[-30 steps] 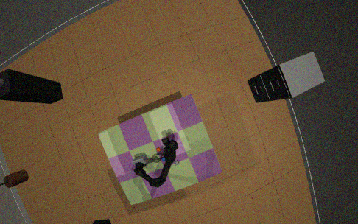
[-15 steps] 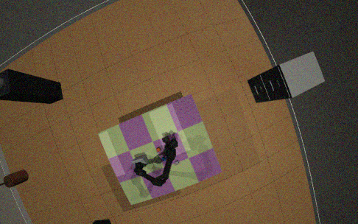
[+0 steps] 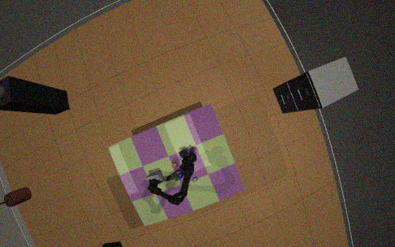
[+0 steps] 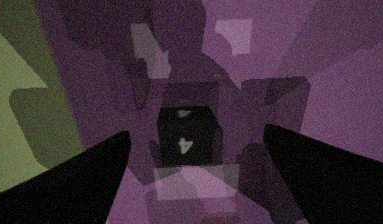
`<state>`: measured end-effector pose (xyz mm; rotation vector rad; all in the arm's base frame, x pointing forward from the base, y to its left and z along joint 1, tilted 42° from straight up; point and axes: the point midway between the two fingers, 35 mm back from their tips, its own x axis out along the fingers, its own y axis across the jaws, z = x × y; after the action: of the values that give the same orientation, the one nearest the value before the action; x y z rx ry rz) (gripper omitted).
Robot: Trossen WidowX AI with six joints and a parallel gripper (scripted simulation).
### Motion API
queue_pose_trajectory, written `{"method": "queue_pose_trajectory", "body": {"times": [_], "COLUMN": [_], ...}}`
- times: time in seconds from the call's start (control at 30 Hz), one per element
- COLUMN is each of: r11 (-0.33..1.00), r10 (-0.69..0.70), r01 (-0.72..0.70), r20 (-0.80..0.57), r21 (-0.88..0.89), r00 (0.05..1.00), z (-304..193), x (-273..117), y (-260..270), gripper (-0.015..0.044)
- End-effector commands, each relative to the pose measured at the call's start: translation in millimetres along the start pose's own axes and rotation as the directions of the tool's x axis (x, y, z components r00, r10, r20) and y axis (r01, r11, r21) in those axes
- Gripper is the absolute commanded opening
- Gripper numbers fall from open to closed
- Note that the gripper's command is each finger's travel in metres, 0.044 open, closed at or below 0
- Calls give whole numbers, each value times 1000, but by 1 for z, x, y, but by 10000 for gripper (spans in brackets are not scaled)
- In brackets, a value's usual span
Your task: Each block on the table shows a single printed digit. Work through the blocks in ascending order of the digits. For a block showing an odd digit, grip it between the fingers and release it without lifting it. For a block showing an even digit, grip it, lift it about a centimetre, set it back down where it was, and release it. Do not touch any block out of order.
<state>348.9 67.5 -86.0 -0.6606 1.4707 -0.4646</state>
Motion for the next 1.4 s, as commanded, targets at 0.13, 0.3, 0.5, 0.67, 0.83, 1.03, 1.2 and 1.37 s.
{"method": "queue_pose_trajectory", "body": {"times": [0.13,0.3,0.5,0.67,0.83,1.03,1.2,1.37], "r11": [1000,1000,1000,1000,1000,1000,1000,1000], "r10": [-5,-5,-5,-5,-5,-5,-5,-4], "r01": [5,5,5,5,5,5,5,4], "r20": [0,0,0,0,0,0,0,0], "r21": [-4,-4,-4,-4,-4,-4,-4,-4], "r00": [1000,1000,1000,1000,1000,1000,1000,1000], "z": [-1,-1,-1,-1,-1,0,0,0], "x": [9,9,9,9,9,6,-4,-6], "y": [-1,-1,-1,-1,-1,-1,-1,-1], "gripper": [348,216,120,120,120,120,120,120]}}
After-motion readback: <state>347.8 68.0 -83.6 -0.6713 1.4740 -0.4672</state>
